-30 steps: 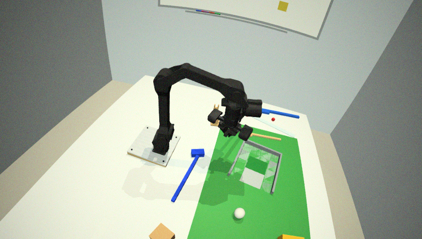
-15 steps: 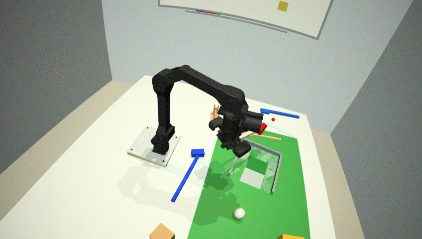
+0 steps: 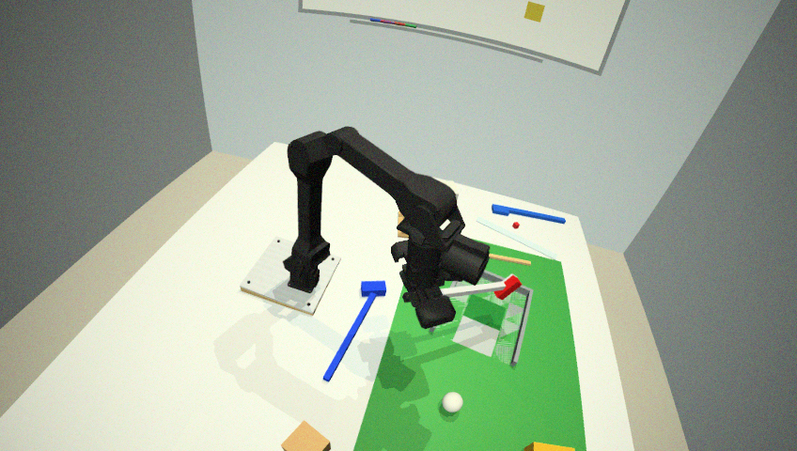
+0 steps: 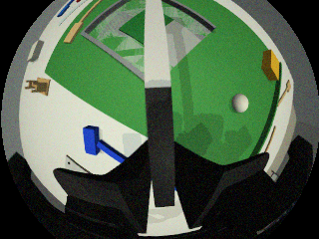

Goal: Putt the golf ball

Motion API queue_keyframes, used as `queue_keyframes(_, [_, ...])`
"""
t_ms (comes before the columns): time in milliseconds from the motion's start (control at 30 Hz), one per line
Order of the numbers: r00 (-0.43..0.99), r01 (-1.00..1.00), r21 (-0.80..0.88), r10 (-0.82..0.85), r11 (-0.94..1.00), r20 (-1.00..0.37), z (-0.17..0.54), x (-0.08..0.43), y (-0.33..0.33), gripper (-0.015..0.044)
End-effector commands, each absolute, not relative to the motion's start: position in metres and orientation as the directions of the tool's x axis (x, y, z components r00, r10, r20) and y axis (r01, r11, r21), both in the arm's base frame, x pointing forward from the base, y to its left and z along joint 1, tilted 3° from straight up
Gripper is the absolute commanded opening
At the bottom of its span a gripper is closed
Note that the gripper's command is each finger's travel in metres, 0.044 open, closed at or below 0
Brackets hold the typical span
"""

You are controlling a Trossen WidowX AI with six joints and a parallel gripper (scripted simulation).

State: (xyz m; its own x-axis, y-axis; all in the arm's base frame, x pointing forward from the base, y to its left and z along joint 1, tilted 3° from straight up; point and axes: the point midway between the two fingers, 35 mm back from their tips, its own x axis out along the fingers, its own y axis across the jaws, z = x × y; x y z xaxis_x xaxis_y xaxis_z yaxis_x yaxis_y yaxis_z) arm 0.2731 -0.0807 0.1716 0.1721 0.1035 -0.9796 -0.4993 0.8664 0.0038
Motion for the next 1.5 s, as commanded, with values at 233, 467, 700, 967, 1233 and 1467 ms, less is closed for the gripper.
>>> queue_keyframes(233, [0.155,-0.293,0.007,0.055,0.956,-0.986,0.174,0.253,-0.134,0.0000])
queue_keyframes(467, [0.135,-0.149,0.011,0.032,0.989,-0.990,0.174,0.234,-0.166,0.0000])
queue_keyframes(700, [0.112,-0.002,0.014,0.014,1.000,-0.994,0.174,0.210,-0.196,0.0000])
queue_keyframes(967, [0.083,0.166,0.015,0.001,0.986,-0.997,0.175,0.178,-0.225,0.0000])
queue_keyframes(1233, [0.070,0.238,0.015,-0.001,0.971,-0.998,0.173,0.163,-0.237,0.0000])
queue_keyframes(1467, [0.070,0.238,0.015,-0.001,0.971,-0.998,0.152,0.165,-0.237,0.0000])
